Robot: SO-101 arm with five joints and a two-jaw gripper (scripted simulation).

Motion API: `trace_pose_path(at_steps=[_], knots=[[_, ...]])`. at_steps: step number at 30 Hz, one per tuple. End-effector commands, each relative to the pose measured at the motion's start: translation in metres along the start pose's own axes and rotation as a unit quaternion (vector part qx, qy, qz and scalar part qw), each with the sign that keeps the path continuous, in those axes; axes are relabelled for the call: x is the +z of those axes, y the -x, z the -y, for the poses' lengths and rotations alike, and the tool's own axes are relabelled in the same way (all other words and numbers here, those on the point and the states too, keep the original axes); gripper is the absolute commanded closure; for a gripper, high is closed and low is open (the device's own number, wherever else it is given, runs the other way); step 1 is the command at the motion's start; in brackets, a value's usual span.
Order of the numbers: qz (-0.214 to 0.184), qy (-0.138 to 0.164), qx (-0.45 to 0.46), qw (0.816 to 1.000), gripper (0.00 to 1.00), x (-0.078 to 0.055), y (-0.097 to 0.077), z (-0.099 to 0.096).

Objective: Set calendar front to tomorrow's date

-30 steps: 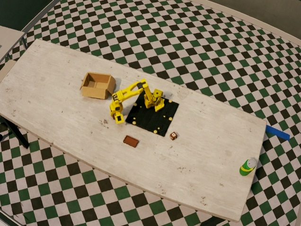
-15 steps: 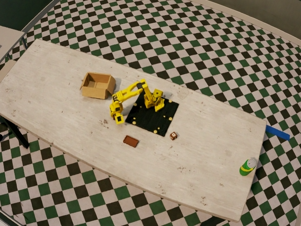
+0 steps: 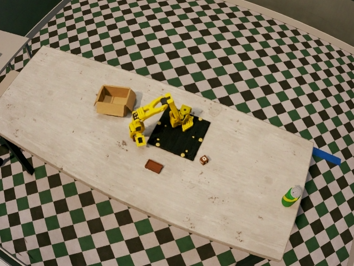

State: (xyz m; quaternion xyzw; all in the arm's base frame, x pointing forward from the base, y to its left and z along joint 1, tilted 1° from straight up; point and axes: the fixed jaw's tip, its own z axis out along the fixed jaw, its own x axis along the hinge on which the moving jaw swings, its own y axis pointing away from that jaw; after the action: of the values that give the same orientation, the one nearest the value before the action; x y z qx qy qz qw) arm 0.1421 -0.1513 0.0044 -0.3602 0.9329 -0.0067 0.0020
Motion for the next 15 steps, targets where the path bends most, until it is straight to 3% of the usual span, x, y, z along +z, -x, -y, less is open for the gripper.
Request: trace_pose_path(at_steps=[1,8,15], knots=[[0.001,0.011,0.001,1.000,1.00,0.0050,-0.0012,-0.0040],[0.001,0.011,0.001,1.000,0.99,0.0050,-0.0012,-0.0040],[0.001,0.011,0.001,1.000,0.86,0.0050,-0.0012,-0.0040]])
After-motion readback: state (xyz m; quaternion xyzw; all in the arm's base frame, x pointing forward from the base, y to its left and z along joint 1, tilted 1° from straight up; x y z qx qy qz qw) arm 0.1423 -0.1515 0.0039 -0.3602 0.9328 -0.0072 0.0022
